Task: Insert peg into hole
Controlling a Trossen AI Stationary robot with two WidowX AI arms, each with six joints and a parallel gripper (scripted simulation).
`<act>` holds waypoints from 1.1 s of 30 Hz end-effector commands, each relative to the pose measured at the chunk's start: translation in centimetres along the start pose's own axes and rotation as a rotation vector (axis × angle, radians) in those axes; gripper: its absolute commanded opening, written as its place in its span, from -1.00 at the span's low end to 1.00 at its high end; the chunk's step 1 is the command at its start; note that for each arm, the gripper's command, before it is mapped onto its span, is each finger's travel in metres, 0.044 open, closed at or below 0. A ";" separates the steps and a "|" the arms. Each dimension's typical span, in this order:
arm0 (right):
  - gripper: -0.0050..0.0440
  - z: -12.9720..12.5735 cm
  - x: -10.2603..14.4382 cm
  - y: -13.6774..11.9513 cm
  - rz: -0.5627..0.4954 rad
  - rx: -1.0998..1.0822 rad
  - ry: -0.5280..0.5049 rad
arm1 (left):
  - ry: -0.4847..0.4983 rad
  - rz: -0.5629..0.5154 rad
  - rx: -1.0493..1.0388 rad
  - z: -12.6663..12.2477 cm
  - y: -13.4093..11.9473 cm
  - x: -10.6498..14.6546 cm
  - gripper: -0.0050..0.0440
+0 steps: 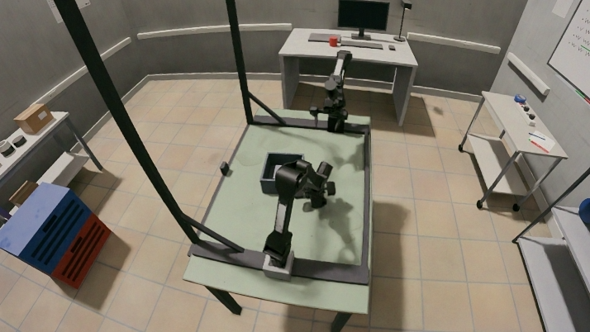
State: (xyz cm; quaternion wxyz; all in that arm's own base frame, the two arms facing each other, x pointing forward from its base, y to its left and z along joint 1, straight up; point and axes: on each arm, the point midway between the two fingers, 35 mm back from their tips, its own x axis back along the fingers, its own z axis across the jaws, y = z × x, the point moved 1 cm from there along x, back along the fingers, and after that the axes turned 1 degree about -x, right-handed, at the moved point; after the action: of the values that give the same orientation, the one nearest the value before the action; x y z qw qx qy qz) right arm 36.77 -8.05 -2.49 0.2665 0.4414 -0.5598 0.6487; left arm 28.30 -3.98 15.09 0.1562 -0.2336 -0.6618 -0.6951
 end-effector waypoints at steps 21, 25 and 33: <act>-0.70 0.9 4.9 -2.6 -0.087 0.616 0.193 | 0.002 -0.018 0.002 0.1 0.6 0.2 1.00; -0.70 1.2 5.3 -2.5 -0.128 0.811 0.249 | 0.002 -0.018 0.002 0.1 0.6 0.2 1.00; -0.70 1.6 6.0 -2.5 -0.200 1.160 0.350 | 0.002 -0.018 0.002 0.1 0.6 0.2 1.00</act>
State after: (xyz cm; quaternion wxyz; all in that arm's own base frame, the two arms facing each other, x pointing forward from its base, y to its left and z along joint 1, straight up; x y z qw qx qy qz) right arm 36.38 -9.72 2.75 0.1552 0.4756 -0.1017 0.8599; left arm 28.30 -3.98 15.09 0.1562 -0.2336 -0.6618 -0.6951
